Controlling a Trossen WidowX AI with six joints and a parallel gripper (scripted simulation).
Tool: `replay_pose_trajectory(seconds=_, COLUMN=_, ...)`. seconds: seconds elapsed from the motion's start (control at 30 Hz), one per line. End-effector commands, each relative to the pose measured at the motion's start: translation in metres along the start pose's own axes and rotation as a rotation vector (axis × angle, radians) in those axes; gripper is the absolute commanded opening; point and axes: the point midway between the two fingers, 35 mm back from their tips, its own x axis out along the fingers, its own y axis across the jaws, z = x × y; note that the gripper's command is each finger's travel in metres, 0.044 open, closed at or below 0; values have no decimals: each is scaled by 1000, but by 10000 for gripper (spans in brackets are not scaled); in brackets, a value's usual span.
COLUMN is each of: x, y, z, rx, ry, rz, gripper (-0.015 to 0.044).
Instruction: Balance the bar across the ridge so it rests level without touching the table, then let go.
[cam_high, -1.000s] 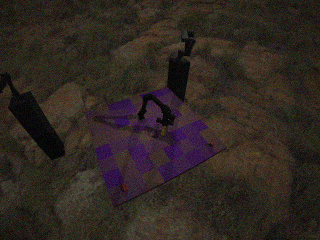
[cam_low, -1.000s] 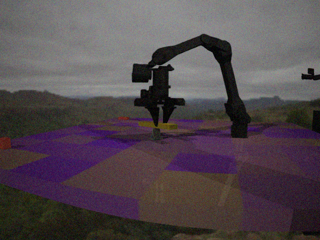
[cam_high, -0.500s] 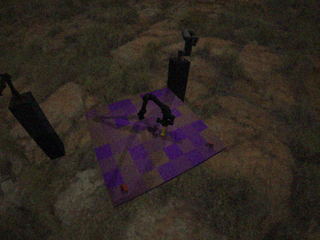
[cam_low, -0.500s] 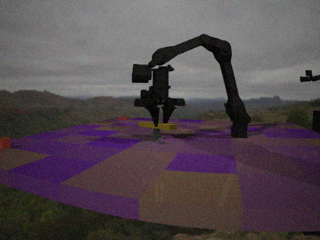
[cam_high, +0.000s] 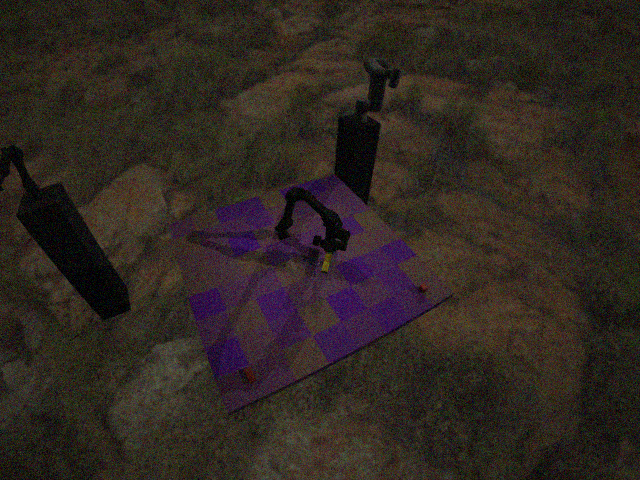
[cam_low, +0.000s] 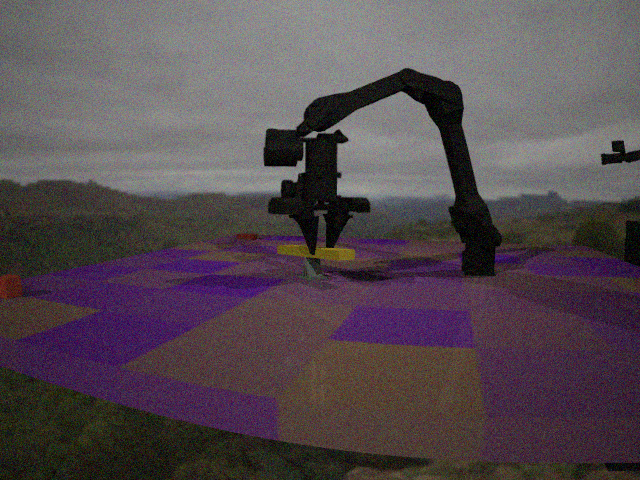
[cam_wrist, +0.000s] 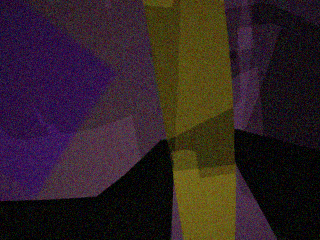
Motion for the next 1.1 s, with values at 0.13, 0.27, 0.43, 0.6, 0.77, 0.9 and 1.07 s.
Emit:
replay_pose_trajectory(seconds=0.13, x=1, y=0, z=0, rx=0, ry=-2, rz=0, gripper=0)
replay_pose_trajectory(seconds=0.27, x=1, y=0, z=0, rx=0, ry=-2, rz=0, gripper=0)
replay_pose_trajectory(seconds=0.43, x=2, y=0, z=0, rx=0, ry=-2, rz=0, gripper=0)
replay_pose_trajectory(seconds=0.6, x=2, y=0, z=0, rx=0, ry=-2, rz=0, gripper=0)
replay_pose_trajectory(seconds=0.77, x=3, y=0, z=0, rx=0, ry=-2, rz=0, gripper=0)
replay_pose_trajectory(seconds=0.9, x=3, y=0, z=0, rx=0, ry=-2, rz=0, gripper=0)
replay_pose_trajectory(seconds=1.07, x=3, y=0, z=0, rx=0, ry=-2, rz=0, gripper=0)
